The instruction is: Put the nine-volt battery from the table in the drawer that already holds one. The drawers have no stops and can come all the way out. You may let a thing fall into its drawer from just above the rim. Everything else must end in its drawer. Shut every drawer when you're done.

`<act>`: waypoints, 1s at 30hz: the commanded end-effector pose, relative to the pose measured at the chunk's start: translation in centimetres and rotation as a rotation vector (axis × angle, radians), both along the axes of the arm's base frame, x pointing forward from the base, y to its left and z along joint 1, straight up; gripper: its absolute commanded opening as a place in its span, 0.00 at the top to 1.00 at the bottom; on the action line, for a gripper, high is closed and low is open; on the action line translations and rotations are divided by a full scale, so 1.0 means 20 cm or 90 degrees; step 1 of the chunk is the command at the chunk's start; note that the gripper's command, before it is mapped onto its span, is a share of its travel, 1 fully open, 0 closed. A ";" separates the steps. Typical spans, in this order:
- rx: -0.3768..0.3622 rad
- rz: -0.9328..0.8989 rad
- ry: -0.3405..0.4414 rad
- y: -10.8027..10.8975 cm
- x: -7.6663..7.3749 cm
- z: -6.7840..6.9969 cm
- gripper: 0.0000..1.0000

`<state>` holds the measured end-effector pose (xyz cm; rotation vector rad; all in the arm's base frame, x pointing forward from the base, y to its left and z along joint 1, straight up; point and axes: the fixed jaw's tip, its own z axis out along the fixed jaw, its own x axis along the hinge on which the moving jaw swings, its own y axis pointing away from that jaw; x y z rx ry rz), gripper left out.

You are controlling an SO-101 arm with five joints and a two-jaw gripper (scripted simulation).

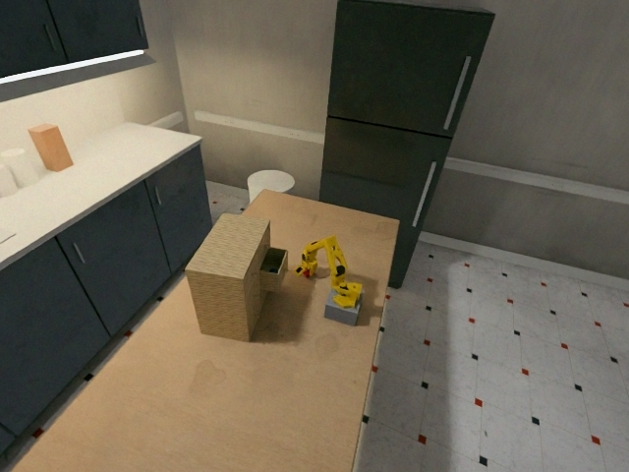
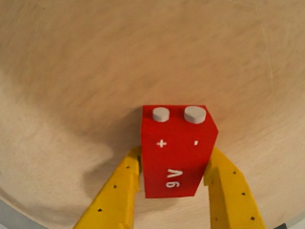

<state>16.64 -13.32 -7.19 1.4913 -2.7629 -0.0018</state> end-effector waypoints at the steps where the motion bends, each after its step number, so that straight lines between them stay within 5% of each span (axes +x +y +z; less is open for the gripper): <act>1: 0.000 -0.001 -0.002 0.00 0.00 -0.01 0.91; 30: 0.000 -0.001 -0.002 0.00 0.00 -0.01 1.00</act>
